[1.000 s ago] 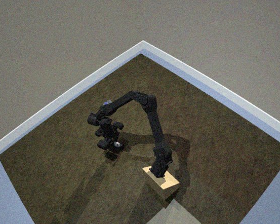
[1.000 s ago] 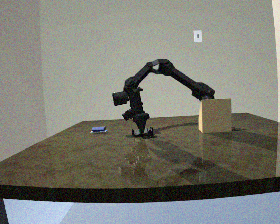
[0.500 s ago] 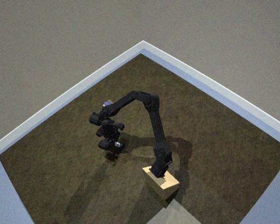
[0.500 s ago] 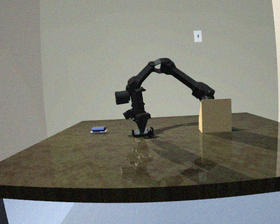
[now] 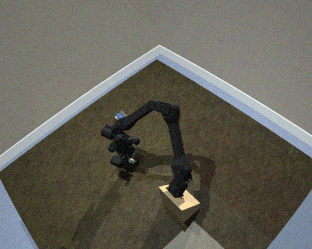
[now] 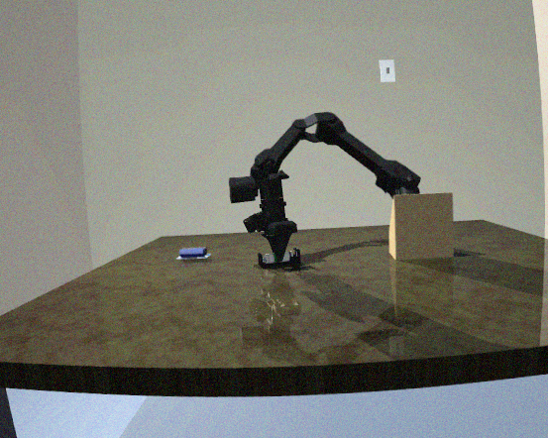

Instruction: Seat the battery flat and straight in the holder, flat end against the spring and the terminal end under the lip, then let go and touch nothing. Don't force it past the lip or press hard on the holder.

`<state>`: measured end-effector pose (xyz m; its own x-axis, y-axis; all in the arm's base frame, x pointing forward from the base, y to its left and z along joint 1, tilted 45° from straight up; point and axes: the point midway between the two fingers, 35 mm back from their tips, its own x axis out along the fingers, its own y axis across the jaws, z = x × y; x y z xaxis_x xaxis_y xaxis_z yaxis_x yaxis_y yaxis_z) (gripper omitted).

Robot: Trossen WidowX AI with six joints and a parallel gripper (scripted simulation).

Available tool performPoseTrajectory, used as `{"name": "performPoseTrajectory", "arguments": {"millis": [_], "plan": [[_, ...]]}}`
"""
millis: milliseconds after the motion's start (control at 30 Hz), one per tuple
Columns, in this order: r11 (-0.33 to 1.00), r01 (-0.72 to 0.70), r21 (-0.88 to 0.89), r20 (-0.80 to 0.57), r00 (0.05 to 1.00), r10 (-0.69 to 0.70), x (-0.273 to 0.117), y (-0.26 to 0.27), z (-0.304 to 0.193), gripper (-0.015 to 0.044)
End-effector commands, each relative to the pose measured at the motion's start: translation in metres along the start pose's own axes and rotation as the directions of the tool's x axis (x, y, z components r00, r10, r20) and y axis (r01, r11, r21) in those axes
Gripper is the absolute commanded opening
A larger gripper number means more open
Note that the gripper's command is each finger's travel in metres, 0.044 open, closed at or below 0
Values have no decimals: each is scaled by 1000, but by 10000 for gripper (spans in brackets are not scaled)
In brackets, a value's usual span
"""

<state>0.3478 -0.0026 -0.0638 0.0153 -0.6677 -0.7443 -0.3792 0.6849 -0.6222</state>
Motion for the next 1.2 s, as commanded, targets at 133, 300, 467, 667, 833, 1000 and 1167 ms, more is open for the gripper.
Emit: {"name": "performPoseTrajectory", "arguments": {"millis": [133,300,467,667,833,1000,1167], "plan": [[1000,0,0,7,1000,0,1,-1,-4,76],[1000,0,0,10,1000,0,1,-1,-7,76],[1000,0,0,12,1000,0,1,-2,-10,76],[1000,0,0,12,1000,0,1,-2,-12,76],[1000,0,0,12,1000,0,1,-2,-12,129],[1000,0,1,12,1000,0,-1,-1,-12,178],[1000,-2,4,13,1000,1,-11,0,-12,178]]}}
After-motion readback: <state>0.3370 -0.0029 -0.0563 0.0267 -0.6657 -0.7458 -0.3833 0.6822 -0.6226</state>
